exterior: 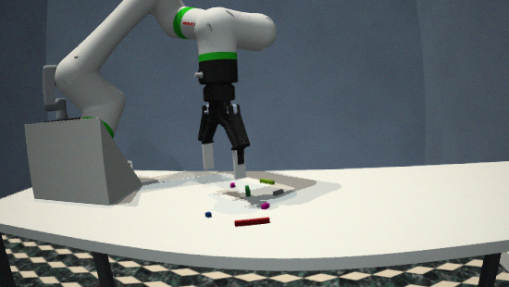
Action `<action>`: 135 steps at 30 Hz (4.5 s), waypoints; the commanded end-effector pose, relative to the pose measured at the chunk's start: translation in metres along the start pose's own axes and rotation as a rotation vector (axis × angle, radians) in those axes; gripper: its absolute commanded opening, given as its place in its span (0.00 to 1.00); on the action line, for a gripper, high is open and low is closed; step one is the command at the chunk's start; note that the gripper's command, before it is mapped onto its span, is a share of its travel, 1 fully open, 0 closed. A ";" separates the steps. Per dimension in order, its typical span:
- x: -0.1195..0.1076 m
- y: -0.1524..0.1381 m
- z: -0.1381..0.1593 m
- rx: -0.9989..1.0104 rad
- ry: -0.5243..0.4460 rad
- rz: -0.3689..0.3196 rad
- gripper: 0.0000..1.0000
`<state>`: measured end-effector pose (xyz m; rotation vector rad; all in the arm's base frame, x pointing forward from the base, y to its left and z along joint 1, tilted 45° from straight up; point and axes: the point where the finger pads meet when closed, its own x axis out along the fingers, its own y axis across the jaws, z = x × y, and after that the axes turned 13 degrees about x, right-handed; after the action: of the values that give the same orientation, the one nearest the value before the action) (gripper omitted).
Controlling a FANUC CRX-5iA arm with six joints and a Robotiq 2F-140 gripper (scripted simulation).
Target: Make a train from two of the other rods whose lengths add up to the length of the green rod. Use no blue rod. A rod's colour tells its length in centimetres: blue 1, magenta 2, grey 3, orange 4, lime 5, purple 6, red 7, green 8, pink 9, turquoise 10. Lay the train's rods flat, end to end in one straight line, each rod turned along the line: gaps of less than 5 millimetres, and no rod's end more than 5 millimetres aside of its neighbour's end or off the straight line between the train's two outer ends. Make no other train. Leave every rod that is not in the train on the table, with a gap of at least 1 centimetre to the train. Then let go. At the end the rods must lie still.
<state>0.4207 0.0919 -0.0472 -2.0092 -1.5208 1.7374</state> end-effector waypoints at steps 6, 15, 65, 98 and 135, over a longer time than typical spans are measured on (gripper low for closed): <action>0.000 0.000 0.000 0.000 0.000 0.000 1.00; 0.000 0.000 0.000 0.000 0.000 0.000 1.00; 0.000 0.000 0.000 0.000 0.000 0.000 1.00; -0.001 0.000 0.000 0.564 0.000 0.001 1.00; -0.001 0.000 -0.001 1.731 0.001 0.002 1.00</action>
<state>0.4215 0.0915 -0.0465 -1.0367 0.1391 1.8129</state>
